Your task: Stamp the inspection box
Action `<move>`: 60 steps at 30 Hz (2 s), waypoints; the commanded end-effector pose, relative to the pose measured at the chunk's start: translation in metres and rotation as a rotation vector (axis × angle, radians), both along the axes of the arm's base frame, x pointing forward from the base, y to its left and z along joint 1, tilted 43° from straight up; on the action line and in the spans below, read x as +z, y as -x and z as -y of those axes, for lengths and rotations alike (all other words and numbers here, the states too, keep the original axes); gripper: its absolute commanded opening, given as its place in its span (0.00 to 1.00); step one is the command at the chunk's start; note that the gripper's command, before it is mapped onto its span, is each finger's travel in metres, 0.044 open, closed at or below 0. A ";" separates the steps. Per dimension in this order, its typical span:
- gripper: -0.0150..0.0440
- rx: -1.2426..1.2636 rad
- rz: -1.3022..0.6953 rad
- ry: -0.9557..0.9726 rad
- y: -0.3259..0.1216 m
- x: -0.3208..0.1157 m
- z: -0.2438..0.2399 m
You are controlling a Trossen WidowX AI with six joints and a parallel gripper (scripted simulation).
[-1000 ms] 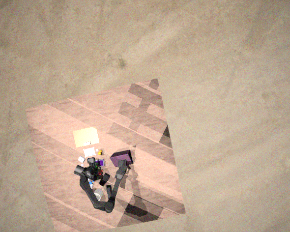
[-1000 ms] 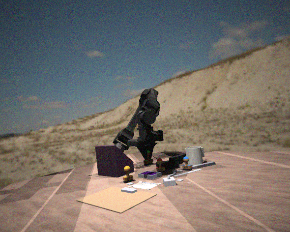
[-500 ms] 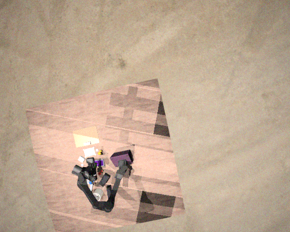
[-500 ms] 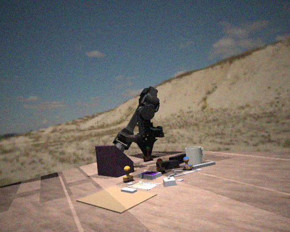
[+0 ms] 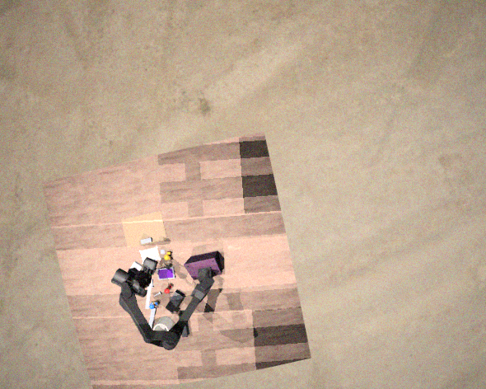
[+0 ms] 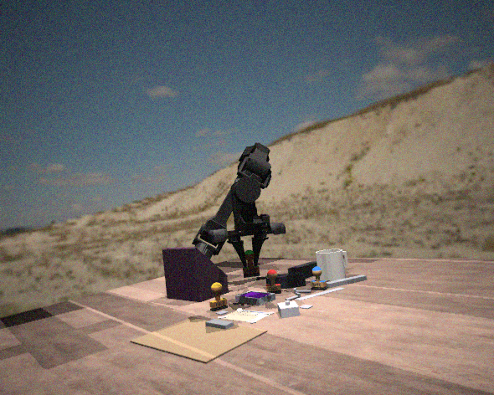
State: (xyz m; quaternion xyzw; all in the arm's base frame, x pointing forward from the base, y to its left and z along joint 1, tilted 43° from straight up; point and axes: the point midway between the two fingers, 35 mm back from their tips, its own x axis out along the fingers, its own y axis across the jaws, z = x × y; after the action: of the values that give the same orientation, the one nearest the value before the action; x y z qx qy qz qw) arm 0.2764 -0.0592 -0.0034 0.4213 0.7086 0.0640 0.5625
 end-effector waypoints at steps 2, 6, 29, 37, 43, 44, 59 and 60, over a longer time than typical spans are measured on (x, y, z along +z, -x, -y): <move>0.25 -0.139 -0.128 0.004 -0.010 -0.011 0.012; 0.25 -0.241 -0.221 0.006 -0.017 -0.020 0.021; 0.25 -0.459 -0.418 0.011 -0.031 -0.045 0.034; 0.25 -0.460 -0.418 0.011 -0.031 -0.049 0.031; 0.25 -0.460 -0.418 0.012 -0.031 -0.052 0.028; 0.25 -0.460 -0.418 0.012 -0.031 -0.053 0.028; 0.25 -0.460 -0.418 0.014 -0.031 -0.060 0.021; 0.25 -0.460 -0.418 0.014 -0.031 -0.061 0.020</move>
State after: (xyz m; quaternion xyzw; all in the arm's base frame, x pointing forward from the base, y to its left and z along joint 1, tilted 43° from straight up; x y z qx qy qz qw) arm 0.3078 -0.0816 -0.0623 0.5692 0.6959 -0.1574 0.4086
